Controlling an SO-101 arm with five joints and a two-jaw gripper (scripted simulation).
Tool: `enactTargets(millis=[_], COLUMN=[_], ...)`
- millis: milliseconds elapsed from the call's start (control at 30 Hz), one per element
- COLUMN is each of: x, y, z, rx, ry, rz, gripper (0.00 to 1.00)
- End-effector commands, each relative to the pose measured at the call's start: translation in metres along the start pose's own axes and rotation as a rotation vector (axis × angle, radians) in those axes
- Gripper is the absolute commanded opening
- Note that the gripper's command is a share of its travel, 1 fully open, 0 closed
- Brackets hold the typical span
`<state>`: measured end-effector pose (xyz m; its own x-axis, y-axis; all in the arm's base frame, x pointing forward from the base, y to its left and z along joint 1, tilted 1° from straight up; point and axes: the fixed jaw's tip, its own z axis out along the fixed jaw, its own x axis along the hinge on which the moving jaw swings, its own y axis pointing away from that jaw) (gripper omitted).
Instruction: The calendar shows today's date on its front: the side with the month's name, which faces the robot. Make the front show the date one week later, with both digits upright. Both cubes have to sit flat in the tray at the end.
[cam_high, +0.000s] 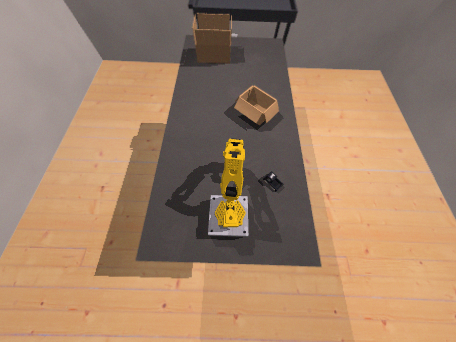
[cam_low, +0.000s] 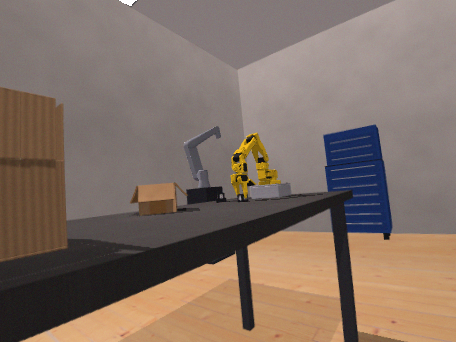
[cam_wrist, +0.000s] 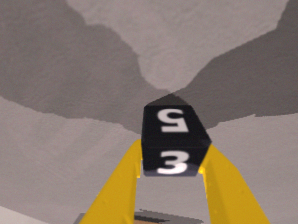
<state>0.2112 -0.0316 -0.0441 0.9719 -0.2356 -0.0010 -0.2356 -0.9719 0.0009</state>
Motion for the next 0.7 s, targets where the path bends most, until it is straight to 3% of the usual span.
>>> enactTargets(millis=[0,433,667], x=[-0.003,-0.003,-0.002], y=[-0.001,-0.001,0.000], z=[0.003,0.002,-0.010], rx=[-0.001,-0.001,-0.001], ry=[-0.014,-0.014,-0.015], rz=[0.004,0.004,0.004], gripper=[0.02,0.00,0.00])
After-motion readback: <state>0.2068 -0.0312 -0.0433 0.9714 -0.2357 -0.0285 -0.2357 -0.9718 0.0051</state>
